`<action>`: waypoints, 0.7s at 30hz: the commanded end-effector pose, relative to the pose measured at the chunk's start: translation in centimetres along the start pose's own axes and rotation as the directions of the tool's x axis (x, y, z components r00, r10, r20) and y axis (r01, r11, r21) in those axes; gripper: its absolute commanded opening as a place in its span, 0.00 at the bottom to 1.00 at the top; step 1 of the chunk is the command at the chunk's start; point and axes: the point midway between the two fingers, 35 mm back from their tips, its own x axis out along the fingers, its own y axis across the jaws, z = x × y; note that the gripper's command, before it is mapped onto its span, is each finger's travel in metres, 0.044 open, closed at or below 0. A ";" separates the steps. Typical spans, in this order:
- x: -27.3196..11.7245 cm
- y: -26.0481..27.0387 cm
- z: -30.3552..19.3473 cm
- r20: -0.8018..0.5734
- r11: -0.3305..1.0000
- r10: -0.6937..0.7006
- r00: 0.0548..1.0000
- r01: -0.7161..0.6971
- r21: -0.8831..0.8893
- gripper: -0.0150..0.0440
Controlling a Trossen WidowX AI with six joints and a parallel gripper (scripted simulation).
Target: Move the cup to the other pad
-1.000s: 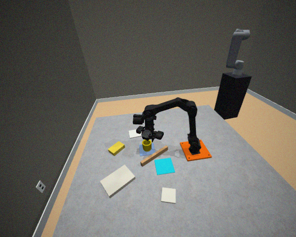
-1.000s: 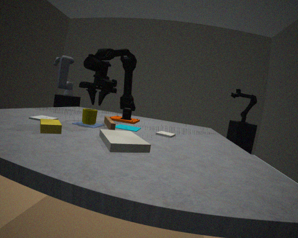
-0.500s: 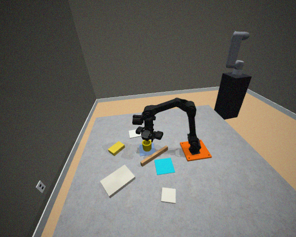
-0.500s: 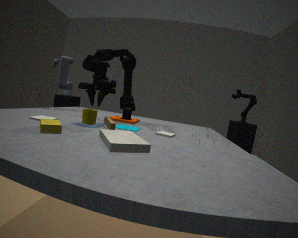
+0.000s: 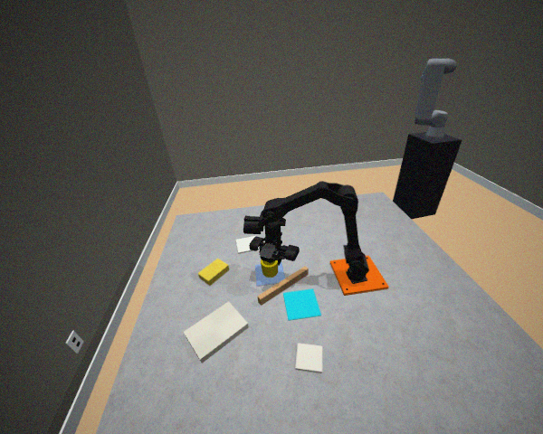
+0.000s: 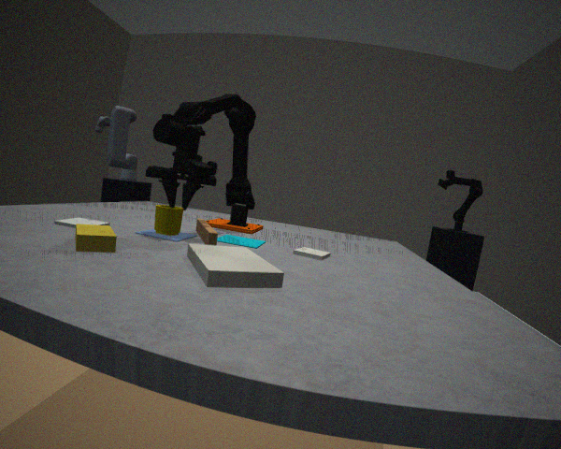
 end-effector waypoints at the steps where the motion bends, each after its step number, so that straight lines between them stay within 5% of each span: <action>1: 1.1 0.3 -0.1 -0.001 1.000 0.015 1.000 -0.015 -0.006 0.54; 21: 3.3 0.5 -0.2 -0.001 1.000 0.016 1.000 -0.016 -0.006 0.54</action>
